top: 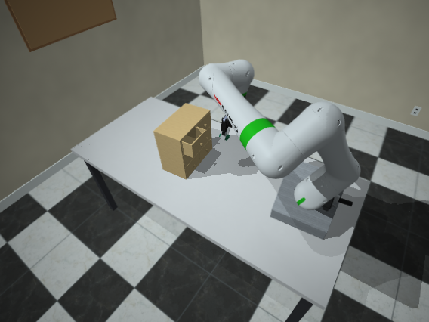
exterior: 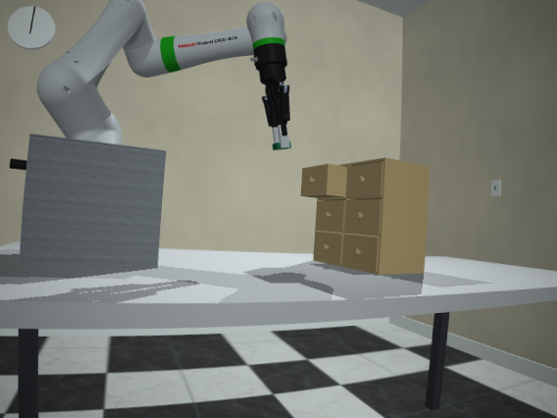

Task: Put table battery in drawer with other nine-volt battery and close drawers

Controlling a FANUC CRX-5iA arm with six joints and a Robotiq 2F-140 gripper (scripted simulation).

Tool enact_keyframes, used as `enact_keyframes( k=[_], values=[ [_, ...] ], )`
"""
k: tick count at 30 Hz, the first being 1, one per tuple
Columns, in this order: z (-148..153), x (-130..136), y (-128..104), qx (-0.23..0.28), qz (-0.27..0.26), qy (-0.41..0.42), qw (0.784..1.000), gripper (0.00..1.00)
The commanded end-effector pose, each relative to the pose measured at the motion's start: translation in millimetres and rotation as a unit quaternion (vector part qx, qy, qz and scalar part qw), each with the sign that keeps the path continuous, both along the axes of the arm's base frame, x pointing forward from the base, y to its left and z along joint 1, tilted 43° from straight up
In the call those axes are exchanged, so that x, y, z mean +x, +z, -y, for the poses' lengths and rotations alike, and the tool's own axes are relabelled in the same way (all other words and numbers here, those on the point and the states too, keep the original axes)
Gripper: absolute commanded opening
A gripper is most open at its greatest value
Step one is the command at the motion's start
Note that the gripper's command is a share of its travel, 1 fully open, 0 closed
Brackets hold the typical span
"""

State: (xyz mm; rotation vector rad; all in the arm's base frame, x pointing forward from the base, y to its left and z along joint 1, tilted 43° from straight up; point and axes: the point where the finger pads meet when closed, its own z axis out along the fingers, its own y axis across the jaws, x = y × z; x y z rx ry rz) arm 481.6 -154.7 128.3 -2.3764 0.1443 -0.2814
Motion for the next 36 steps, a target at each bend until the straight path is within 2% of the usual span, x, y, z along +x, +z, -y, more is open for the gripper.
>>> enact_keyframes(
  k=[1,2,8,15,17,18,36],
  values=[
    [-3,-4,-4,-0.003,0.082,-0.080,0.993,0.14],
    [-3,-6,-5,-0.006,0.114,-0.110,0.987,0.14],
    [-11,-16,-9,-0.004,0.214,-0.199,0.956,0.14],
    [-12,-19,-11,-0.007,0.327,-0.306,0.894,0.14],
    [-12,-19,-11,-0.007,0.327,-0.306,0.894,0.14],
    [-12,-19,-11,-0.010,0.350,-0.328,0.877,0.14],
    [-11,-11,-11,-0.010,0.350,-0.328,0.877,0.14]
  ],
)
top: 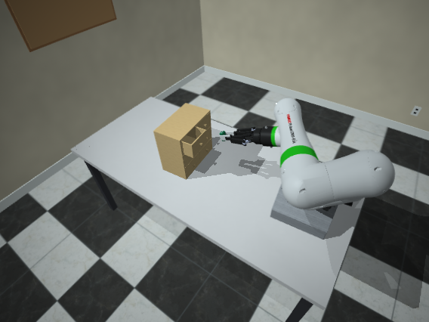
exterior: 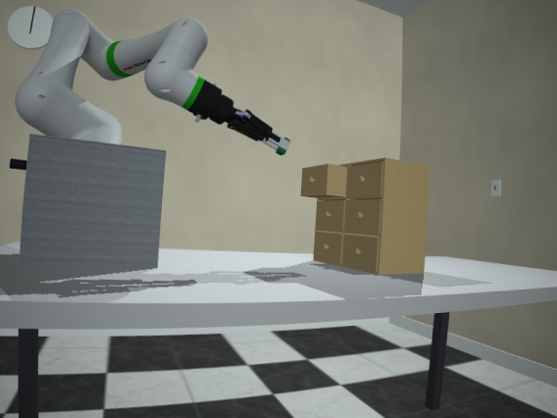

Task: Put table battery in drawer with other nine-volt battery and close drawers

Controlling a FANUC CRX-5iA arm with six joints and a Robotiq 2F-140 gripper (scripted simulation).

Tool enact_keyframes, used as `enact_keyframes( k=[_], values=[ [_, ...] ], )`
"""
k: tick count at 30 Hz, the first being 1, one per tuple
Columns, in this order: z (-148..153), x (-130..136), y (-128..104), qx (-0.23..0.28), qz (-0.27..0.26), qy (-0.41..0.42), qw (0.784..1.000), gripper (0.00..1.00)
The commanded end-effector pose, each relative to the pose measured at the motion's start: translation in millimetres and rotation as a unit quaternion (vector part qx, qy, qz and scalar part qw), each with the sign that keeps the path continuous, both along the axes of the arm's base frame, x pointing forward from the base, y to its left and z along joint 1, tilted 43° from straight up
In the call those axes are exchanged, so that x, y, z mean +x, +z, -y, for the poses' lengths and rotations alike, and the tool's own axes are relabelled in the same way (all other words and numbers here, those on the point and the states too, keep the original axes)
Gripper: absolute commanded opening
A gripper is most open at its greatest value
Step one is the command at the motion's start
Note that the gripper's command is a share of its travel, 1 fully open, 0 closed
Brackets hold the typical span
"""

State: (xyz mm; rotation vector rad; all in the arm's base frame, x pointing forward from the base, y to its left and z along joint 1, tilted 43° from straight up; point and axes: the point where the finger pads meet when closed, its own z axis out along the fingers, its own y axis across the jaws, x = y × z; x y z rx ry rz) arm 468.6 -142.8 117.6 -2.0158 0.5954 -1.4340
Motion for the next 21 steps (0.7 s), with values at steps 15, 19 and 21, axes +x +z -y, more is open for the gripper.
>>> enact_keyframes(
  k=[15,19,21],
  values=[
    [2,32,0,0.000,0.000,0.000,1.000,0.14],
    [2,46,0,0.000,0.000,0.000,1.000,0.14],
    [2,53,0,0.000,0.000,0.000,1.000,0.14]
  ],
)
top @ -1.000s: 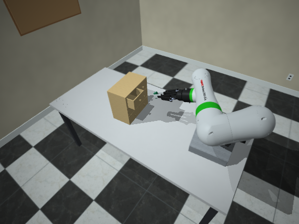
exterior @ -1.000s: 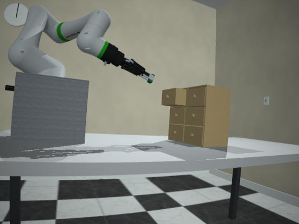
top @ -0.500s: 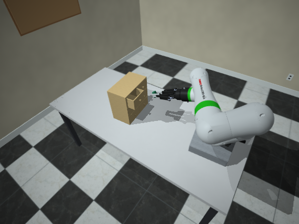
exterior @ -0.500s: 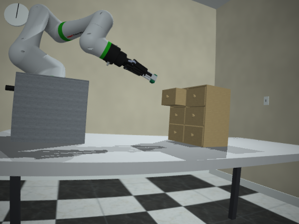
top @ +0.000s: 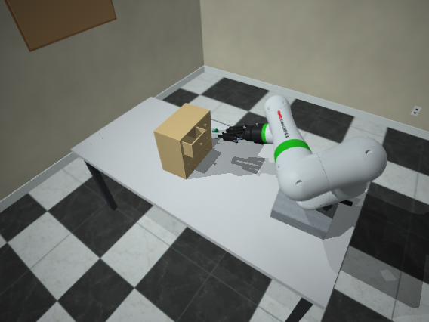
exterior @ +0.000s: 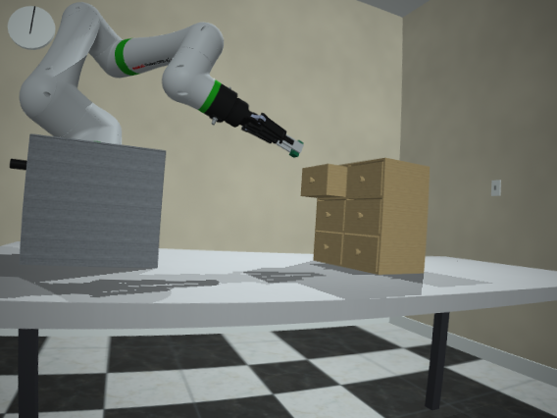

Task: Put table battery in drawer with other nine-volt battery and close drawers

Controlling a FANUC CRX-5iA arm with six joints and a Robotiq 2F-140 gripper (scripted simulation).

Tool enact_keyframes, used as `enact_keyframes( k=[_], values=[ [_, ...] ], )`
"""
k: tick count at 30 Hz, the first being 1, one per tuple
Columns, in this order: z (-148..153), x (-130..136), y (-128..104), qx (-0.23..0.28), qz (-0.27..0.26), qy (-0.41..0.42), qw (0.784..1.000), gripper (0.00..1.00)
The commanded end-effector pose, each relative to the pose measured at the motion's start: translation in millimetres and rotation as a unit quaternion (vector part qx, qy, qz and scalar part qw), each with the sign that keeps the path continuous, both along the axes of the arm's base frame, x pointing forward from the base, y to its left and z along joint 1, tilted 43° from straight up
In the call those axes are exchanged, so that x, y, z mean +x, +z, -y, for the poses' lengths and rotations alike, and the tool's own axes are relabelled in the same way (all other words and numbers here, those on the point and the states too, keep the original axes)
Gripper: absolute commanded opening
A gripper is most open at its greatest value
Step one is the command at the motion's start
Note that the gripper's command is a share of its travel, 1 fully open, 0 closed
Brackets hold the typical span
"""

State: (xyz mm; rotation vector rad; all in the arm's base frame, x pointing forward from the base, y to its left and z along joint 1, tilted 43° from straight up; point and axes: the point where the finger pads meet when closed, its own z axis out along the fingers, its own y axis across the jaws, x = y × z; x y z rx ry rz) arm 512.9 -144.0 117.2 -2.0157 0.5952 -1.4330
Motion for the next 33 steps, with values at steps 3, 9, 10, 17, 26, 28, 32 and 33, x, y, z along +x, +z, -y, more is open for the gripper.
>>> enact_keyframes(
  k=[3,9,10,17,26,28,32,33],
  values=[
    [1,21,0,0.000,0.000,-0.001,1.000,0.14],
    [2,46,0,0.000,0.000,-0.001,1.000,0.14],
    [2,46,0,0.000,0.000,-0.001,1.000,0.14],
    [3,72,0,0.000,0.000,-0.001,1.000,0.14],
    [4,104,0,0.000,0.000,-0.001,1.000,0.14],
    [4,104,0,0.000,0.000,-0.001,1.000,0.14],
    [5,113,0,0.000,0.000,-0.001,1.000,0.14],
    [5,115,0,0.000,0.000,-0.001,1.000,0.14]
  ],
)
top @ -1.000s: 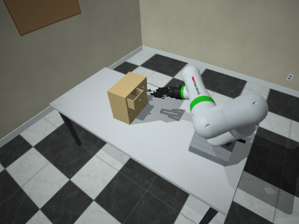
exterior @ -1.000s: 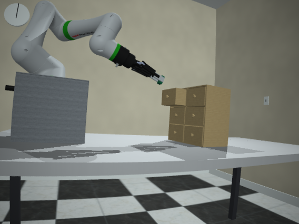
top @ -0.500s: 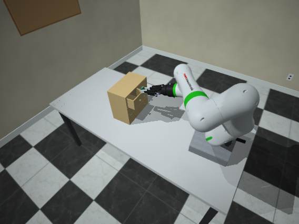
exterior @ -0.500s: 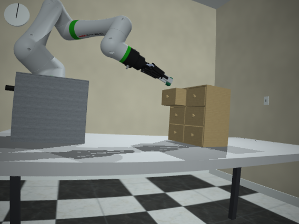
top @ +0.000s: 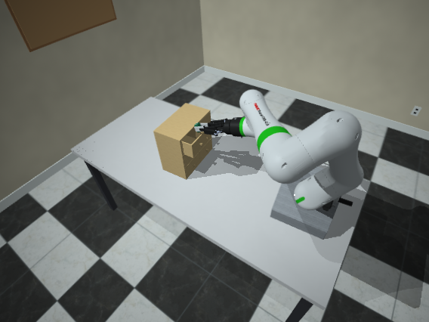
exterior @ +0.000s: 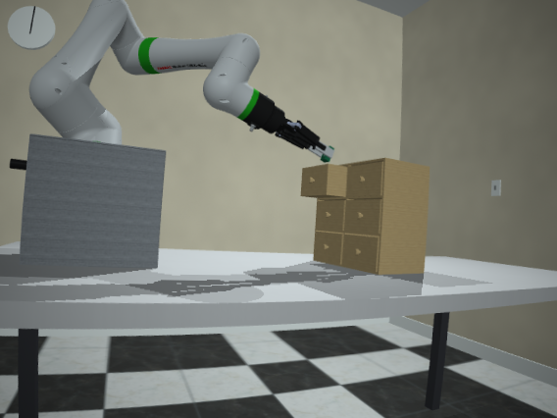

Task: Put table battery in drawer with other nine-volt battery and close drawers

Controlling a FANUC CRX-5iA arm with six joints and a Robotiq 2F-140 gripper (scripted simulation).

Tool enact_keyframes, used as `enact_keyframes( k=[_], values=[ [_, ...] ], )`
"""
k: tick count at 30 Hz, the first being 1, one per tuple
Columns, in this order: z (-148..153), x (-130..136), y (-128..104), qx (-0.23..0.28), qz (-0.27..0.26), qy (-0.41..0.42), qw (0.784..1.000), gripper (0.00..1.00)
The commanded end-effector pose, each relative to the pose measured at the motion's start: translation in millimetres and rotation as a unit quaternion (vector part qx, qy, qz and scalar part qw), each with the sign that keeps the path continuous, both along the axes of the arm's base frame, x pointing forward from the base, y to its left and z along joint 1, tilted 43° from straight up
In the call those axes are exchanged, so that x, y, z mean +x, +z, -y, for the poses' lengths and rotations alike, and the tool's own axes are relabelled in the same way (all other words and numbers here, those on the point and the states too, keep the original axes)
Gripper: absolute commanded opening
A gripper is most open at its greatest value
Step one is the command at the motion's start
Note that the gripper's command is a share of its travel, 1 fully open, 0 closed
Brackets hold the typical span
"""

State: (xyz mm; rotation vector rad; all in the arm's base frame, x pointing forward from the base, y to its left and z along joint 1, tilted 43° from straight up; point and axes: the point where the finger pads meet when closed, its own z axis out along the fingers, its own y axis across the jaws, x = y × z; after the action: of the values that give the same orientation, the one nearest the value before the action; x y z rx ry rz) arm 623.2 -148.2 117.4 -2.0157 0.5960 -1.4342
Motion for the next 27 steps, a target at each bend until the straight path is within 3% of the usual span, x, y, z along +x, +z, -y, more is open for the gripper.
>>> enact_keyframes(
  k=[1,27],
  values=[
    [0.5,6.0,0.2,0.000,0.000,0.000,1.000,0.14],
    [0.7,14.0,0.2,0.000,0.000,0.000,1.000,0.14]
  ],
)
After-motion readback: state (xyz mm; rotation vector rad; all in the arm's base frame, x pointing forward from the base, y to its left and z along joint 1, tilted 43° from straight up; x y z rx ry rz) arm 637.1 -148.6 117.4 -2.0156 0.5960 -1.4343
